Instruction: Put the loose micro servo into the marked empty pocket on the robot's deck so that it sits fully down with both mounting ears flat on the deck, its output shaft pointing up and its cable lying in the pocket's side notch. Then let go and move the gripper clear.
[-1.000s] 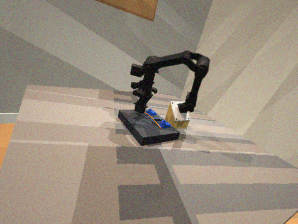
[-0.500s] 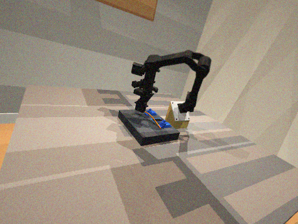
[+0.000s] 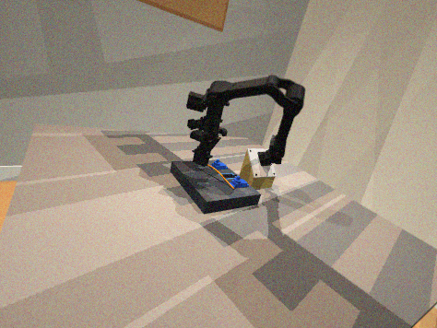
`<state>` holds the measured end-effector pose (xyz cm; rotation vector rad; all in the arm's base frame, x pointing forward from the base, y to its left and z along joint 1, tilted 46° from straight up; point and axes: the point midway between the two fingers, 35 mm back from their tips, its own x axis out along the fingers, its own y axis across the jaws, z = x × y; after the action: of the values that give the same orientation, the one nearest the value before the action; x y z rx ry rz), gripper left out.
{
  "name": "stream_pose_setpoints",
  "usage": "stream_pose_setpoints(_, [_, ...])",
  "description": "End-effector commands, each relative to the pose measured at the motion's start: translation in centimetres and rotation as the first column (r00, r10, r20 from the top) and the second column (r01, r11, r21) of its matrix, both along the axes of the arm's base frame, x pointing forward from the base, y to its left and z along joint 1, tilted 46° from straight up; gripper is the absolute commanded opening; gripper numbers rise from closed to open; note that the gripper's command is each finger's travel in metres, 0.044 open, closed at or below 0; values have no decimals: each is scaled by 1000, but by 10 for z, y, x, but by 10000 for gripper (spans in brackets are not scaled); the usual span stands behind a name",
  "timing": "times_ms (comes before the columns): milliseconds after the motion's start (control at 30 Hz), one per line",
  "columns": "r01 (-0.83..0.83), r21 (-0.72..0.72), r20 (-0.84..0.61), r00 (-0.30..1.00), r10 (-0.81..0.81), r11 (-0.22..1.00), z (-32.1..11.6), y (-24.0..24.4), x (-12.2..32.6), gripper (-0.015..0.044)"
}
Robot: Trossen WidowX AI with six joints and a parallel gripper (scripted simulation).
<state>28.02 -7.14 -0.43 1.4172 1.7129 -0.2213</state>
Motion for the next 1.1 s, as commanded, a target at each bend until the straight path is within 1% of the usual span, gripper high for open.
stream_pose_setpoints(0, [4, -1, 9, 1000, -4, 1000, 16, 11, 1, 0])
stream_pose_setpoints(233, [4, 1, 8, 1000, -4, 1000, 42, 38, 1, 0])
stream_pose_setpoints(467, [-20, 0, 32, 999, 20, 1000, 44, 40, 1, 0])
stream_pose_setpoints(767, [-215, -36, 228, 949, 218, 976, 44, 40, 1, 0])
stream_pose_setpoints(1067, [-404, -117, 417, 809, 414, 907, 44, 40, 1, 0])
